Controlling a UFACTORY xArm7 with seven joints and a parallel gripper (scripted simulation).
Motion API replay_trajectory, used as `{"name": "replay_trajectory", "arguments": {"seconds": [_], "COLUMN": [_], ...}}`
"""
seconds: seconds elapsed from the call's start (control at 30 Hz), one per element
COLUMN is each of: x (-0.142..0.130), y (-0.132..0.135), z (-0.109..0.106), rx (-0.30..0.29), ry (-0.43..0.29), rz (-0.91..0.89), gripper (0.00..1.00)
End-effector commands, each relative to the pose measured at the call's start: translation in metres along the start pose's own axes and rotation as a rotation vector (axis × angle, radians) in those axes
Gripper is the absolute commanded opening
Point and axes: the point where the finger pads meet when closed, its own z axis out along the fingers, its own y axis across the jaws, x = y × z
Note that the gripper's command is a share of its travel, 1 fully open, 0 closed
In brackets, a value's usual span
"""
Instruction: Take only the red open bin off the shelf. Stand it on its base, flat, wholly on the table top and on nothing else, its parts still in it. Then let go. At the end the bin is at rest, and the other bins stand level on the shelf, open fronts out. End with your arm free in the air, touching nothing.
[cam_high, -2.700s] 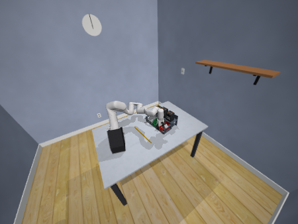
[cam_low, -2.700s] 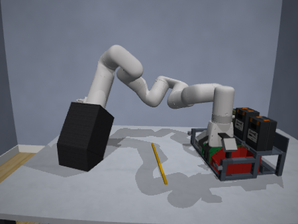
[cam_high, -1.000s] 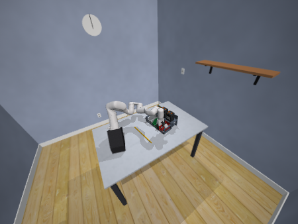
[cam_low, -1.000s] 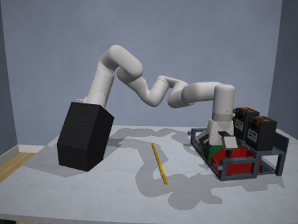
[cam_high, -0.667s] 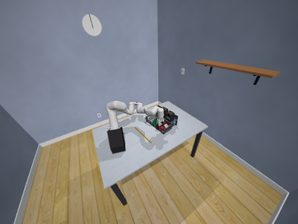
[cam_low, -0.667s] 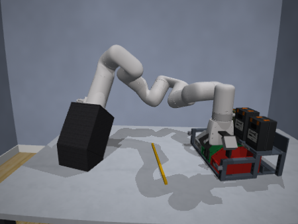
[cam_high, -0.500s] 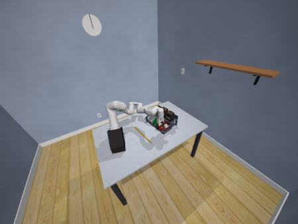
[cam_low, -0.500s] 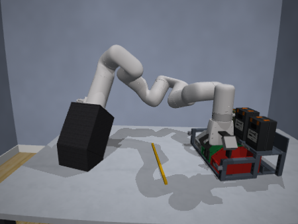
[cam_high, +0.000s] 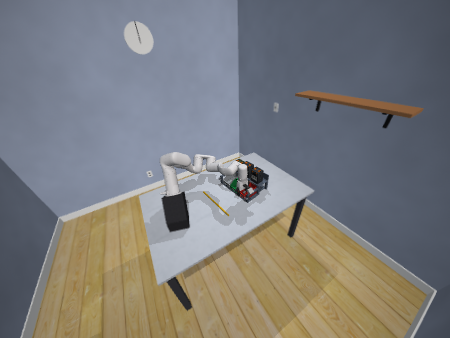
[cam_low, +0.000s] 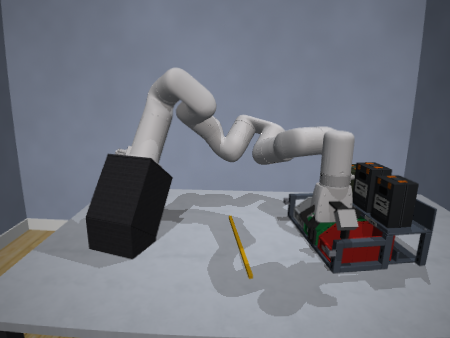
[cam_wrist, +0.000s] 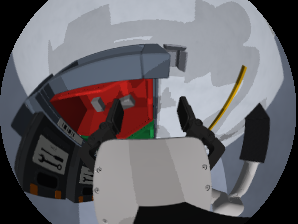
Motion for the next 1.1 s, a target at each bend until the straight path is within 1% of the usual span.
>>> {"name": "replay_trajectory", "arguments": {"seconds": [0.0, 0.1, 0.5, 0.67, 1.07], "x": [0.001, 0.001, 0.001, 0.001, 0.001], "y": [-0.001, -0.001, -0.001, -0.001, -0.001], "z": [0.002, 0.008, 0.008, 0.014, 0.014], "rx": [0.003, 0.003, 0.003, 0.003, 0.003], "ry": [0.003, 0.003, 0.003, 0.003, 0.003], "rz": [0.000, 0.000, 0.000, 0.000, 0.000], "gripper": [1.00, 1.00, 1.00, 1.00, 1.00]}}
